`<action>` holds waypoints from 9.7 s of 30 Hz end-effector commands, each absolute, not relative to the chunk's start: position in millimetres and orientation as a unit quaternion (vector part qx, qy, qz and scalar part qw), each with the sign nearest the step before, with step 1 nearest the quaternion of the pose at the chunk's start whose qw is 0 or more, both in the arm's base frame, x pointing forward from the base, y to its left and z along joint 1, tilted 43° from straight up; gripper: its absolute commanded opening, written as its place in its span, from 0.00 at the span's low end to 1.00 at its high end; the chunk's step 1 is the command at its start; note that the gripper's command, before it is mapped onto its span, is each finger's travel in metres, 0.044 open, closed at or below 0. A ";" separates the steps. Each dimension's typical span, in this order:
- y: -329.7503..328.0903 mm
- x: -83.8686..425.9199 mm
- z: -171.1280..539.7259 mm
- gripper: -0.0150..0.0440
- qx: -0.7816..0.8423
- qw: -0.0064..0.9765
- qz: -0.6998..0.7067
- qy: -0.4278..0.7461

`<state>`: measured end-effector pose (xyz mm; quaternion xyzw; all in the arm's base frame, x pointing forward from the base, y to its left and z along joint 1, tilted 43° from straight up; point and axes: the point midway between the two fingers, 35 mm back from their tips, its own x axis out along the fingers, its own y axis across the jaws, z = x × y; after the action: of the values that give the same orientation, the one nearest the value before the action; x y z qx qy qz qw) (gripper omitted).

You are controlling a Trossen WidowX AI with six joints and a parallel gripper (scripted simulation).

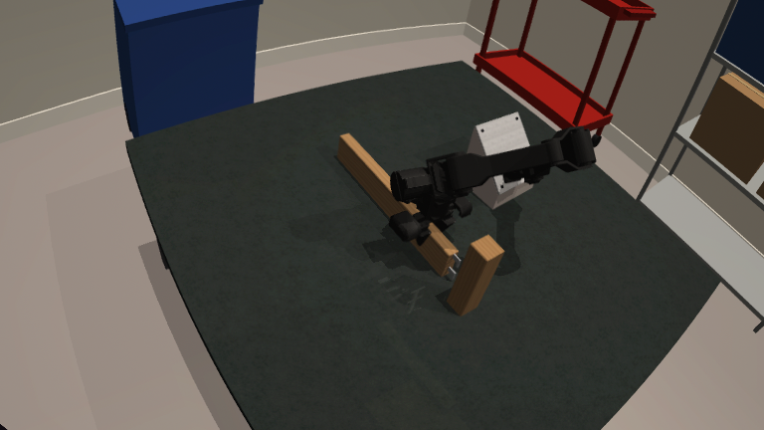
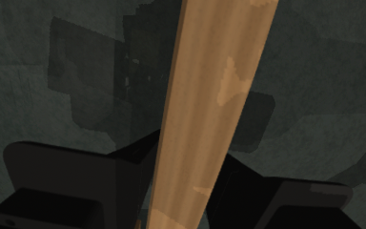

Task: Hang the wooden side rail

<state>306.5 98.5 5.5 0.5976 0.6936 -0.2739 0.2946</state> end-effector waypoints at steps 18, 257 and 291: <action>101.1 320.8 6.2 0.25 0.597 0.305 -0.262 0.694; 78.4 330.6 29.1 0.25 0.597 0.306 -0.263 0.694; 81.5 332.8 30.0 0.25 0.597 0.306 -0.263 0.694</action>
<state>326.6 83.7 25.7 0.5920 0.7003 -0.2668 0.2965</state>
